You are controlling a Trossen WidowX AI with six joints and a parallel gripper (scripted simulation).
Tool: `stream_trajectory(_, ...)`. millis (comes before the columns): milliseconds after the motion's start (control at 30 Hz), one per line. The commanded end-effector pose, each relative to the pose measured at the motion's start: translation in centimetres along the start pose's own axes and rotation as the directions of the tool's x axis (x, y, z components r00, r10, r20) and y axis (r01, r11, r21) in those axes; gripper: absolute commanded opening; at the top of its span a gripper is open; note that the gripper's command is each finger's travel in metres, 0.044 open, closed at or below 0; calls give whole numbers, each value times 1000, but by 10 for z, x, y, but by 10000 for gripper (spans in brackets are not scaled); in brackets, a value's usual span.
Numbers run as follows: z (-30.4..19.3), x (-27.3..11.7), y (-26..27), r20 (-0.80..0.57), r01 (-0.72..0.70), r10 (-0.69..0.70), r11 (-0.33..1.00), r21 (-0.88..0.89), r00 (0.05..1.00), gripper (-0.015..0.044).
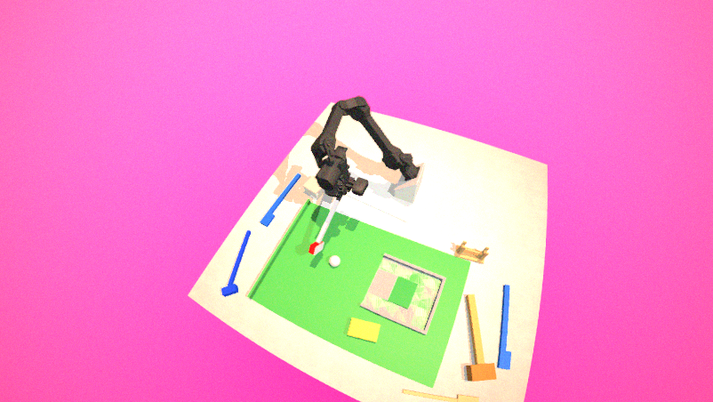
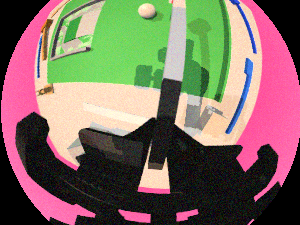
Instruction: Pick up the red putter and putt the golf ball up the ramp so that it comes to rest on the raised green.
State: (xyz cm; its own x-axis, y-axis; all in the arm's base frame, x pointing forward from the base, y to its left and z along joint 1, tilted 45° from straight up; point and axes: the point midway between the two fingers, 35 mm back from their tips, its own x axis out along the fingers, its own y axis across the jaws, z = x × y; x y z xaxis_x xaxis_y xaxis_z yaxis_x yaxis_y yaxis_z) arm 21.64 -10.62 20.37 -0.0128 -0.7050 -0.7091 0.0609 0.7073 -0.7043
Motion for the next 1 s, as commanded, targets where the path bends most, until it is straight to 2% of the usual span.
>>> stream_trajectory(0,-1,5,-3,5,6,-6,1000,18,1000,0)
stream_trajectory(267,-1,35,-4,6,8,-8,1000,18,1000,0)
stream_trajectory(967,-1,64,-4,6,10,-10,1000,19,1000,0)
